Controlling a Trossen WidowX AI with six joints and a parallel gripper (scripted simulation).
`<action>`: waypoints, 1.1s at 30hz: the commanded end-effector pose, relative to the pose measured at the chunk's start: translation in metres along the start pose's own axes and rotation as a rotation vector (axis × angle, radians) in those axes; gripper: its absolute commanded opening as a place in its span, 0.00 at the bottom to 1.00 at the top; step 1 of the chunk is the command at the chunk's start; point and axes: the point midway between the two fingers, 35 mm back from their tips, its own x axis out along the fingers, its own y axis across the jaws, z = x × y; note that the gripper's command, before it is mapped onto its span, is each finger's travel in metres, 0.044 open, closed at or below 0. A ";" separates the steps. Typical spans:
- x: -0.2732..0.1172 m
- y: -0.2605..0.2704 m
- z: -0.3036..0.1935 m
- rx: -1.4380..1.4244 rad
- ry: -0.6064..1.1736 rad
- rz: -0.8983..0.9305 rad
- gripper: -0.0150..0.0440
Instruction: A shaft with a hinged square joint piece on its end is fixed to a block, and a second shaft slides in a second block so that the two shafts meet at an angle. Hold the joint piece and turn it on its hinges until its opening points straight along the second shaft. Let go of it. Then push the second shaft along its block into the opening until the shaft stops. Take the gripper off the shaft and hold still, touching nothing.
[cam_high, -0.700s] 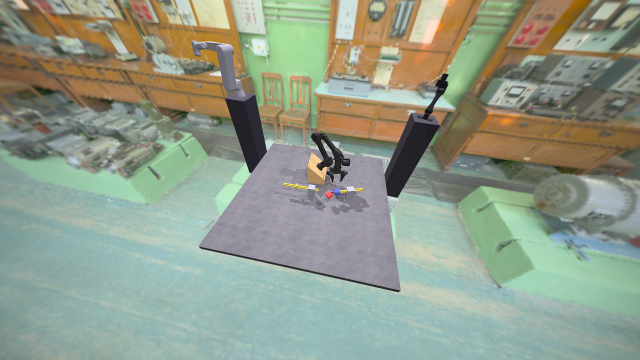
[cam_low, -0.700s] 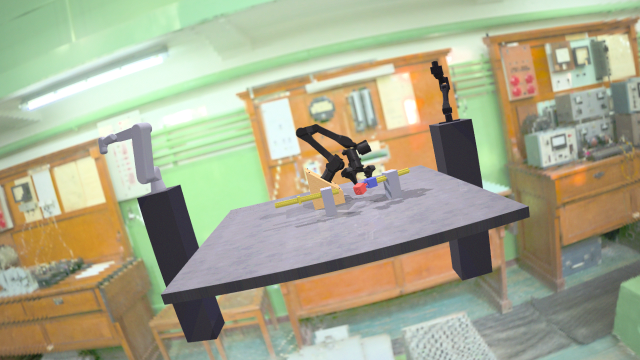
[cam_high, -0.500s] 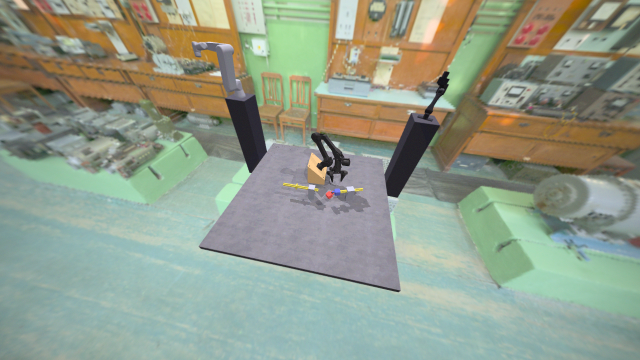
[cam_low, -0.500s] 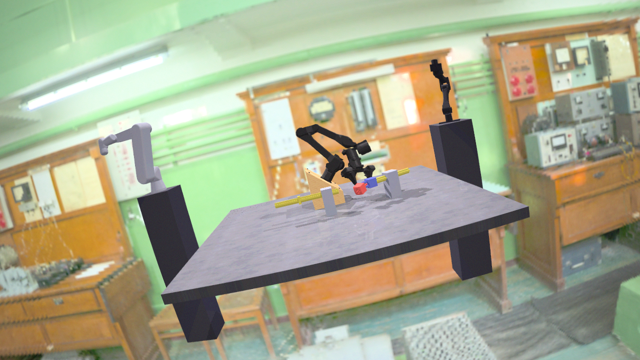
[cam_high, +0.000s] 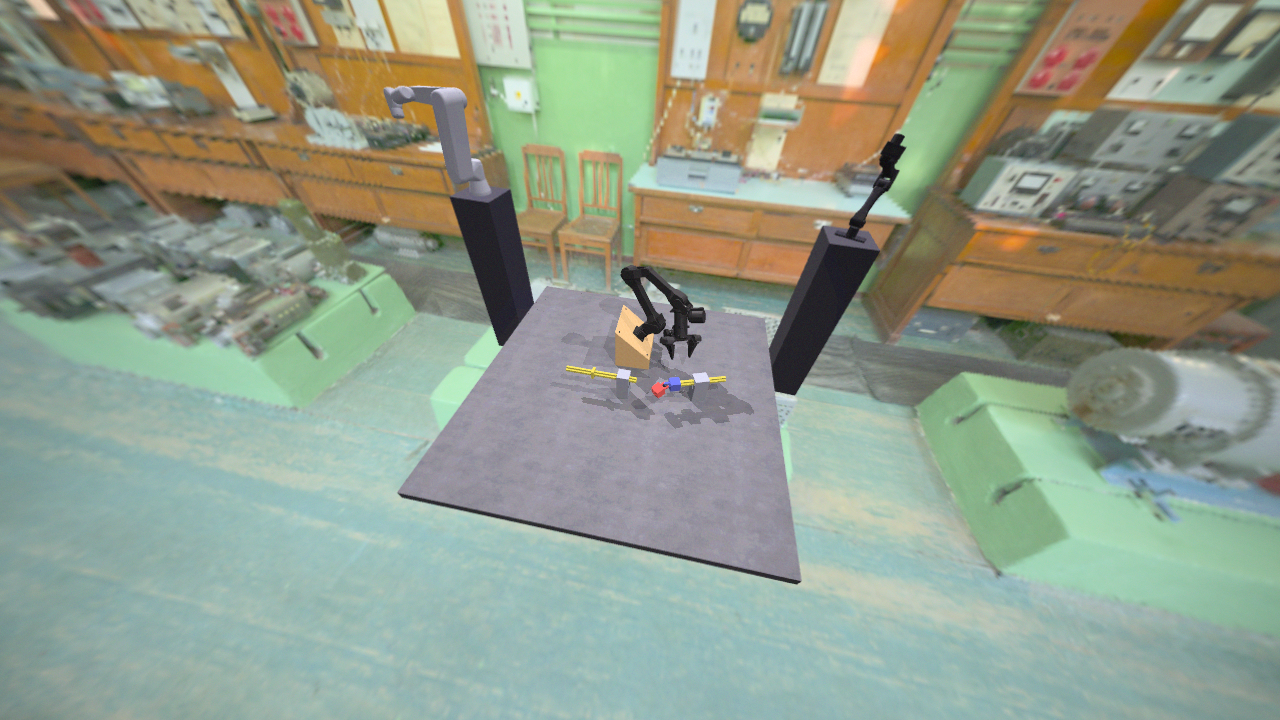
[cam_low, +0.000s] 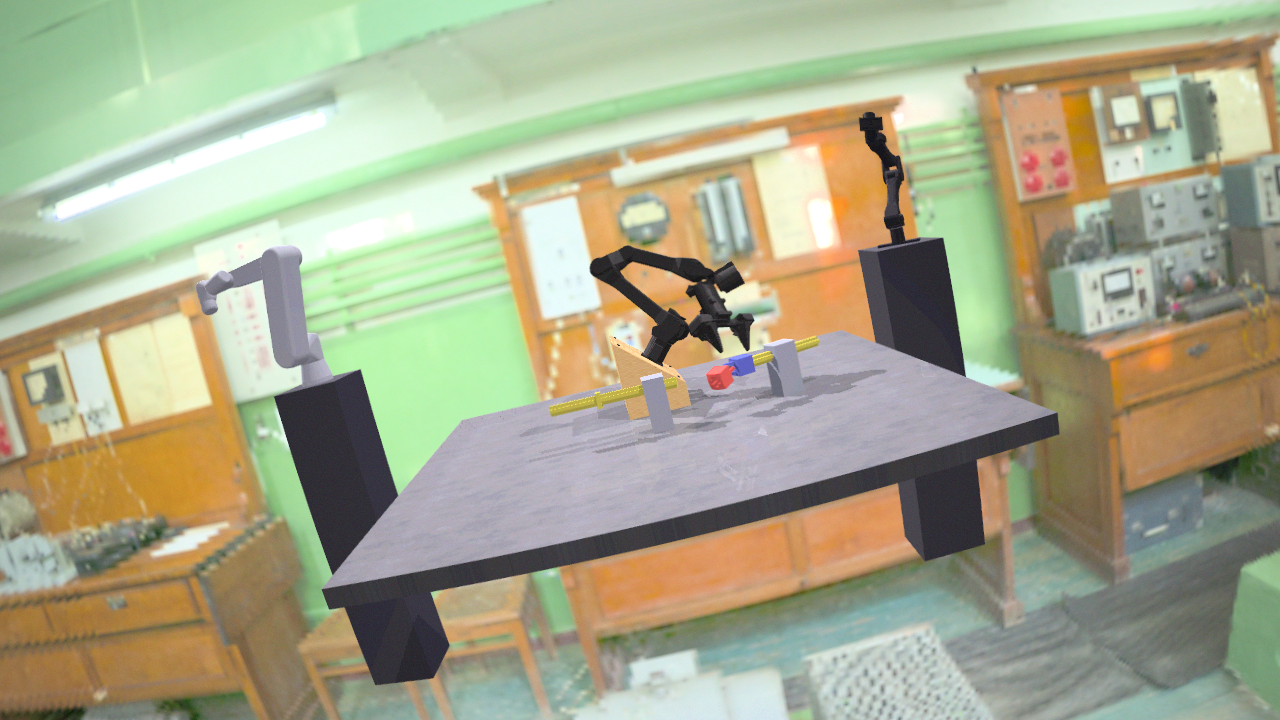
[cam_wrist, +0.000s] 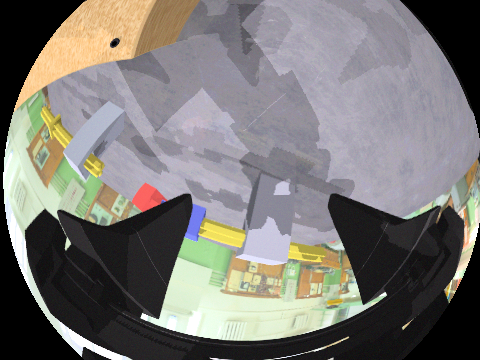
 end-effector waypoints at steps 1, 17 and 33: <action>-0.022 0.001 -0.013 -0.129 0.036 0.004 1.00; -0.097 0.034 -0.035 -0.678 0.084 0.069 1.00; -0.104 0.034 -0.039 -0.612 0.043 0.104 1.00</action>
